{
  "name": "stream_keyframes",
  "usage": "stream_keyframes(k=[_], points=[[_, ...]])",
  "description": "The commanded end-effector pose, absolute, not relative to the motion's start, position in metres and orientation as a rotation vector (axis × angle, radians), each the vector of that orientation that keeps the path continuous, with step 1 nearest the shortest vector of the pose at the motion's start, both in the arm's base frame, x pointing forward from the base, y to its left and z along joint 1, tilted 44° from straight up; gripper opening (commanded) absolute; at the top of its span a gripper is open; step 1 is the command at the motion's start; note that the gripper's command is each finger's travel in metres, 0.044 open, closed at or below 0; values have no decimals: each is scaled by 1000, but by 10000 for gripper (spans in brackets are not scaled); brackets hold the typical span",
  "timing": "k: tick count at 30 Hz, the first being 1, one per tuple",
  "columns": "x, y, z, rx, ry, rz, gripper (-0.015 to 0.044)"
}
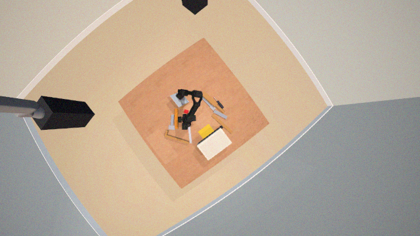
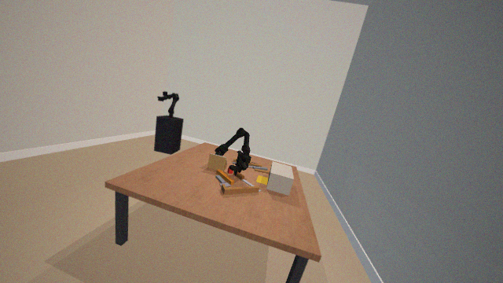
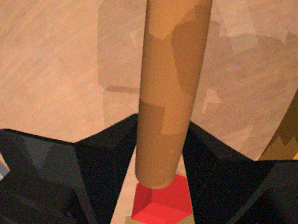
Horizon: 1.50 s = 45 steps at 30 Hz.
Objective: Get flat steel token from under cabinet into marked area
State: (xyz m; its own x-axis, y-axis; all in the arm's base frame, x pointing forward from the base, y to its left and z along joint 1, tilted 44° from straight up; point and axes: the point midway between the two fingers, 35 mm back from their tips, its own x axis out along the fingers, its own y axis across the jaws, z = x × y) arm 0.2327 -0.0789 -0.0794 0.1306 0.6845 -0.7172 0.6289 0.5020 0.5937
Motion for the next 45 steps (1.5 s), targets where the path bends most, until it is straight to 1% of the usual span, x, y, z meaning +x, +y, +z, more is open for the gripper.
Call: stream_keyframes(k=[1, 45], points=[[230, -85, -83, 1176, 1551, 44, 0], [217, -106, -105, 1174, 1551, 42, 0]])
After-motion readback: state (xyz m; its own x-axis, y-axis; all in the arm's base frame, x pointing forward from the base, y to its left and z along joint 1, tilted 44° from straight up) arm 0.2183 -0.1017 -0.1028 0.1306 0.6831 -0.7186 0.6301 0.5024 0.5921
